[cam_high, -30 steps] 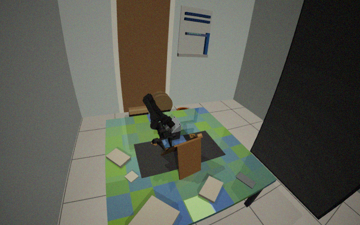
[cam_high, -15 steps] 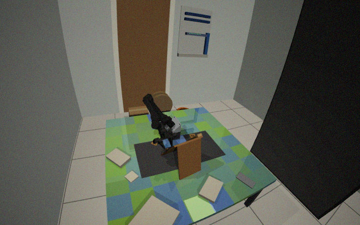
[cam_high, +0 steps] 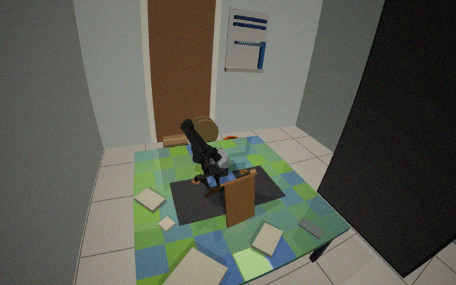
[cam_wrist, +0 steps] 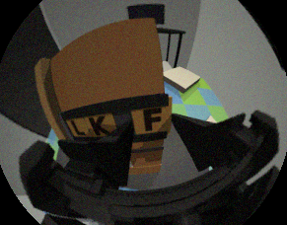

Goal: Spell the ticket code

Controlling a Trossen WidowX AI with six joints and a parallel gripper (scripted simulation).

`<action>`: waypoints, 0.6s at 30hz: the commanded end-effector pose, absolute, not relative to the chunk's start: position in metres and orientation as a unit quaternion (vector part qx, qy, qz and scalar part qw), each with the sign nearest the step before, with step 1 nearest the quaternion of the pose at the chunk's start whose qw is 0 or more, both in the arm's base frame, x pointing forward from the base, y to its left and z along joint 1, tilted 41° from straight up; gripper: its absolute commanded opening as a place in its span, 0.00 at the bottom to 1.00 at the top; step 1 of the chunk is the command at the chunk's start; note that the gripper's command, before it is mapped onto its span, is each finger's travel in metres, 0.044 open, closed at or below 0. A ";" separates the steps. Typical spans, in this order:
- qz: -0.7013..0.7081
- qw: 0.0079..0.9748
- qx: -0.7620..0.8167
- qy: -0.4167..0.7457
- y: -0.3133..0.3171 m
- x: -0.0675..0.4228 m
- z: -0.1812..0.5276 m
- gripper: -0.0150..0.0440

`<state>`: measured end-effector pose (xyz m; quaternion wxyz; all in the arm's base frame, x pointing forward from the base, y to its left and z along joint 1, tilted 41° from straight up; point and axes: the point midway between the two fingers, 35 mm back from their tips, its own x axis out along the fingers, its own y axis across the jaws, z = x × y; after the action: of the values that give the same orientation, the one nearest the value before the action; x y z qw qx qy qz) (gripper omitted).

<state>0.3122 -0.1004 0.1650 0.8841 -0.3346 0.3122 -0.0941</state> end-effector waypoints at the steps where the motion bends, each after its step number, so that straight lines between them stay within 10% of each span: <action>1: -0.096 0.884 -0.333 0.313 -0.099 0.312 0.162 0.25; 18: -0.096 0.884 -0.333 0.313 -0.091 0.311 0.154 0.25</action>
<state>0.3121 -0.0920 0.1580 0.8846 -0.3345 0.3109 -0.0945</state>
